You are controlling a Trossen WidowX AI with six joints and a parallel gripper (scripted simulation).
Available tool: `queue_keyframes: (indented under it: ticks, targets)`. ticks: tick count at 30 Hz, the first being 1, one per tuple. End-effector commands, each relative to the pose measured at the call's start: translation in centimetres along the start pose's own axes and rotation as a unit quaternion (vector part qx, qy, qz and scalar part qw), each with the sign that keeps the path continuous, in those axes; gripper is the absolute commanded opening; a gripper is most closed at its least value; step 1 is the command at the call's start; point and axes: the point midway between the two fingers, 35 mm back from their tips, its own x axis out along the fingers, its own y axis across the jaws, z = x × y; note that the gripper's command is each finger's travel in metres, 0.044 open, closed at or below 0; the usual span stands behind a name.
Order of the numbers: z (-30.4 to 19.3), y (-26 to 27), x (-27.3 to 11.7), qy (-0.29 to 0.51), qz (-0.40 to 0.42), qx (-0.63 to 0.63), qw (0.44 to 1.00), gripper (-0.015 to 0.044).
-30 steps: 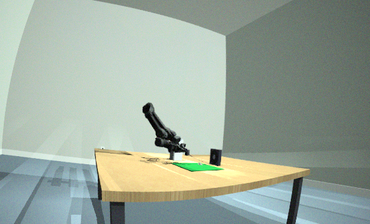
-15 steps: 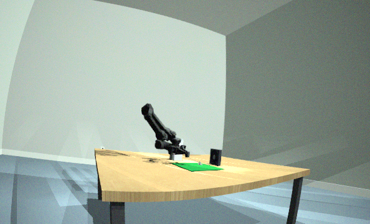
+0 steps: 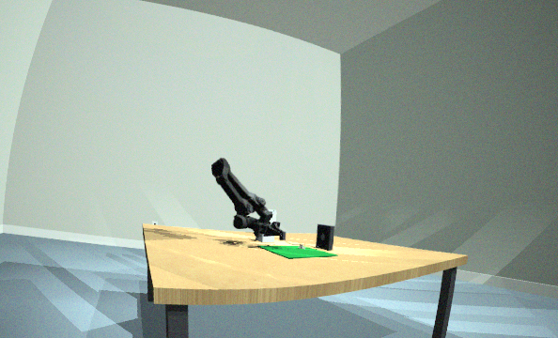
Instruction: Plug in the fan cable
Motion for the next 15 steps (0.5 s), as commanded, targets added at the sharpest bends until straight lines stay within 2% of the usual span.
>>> queue_keyframes:
  ticks: [1,15]
  targets:
    - [-0.3,-0.2,0.1,-0.003,-0.002,-0.006,1.000,0.0000]
    - [-1.5,-0.1,0.3,-0.003,-0.002,-0.005,1.000,0.0000]
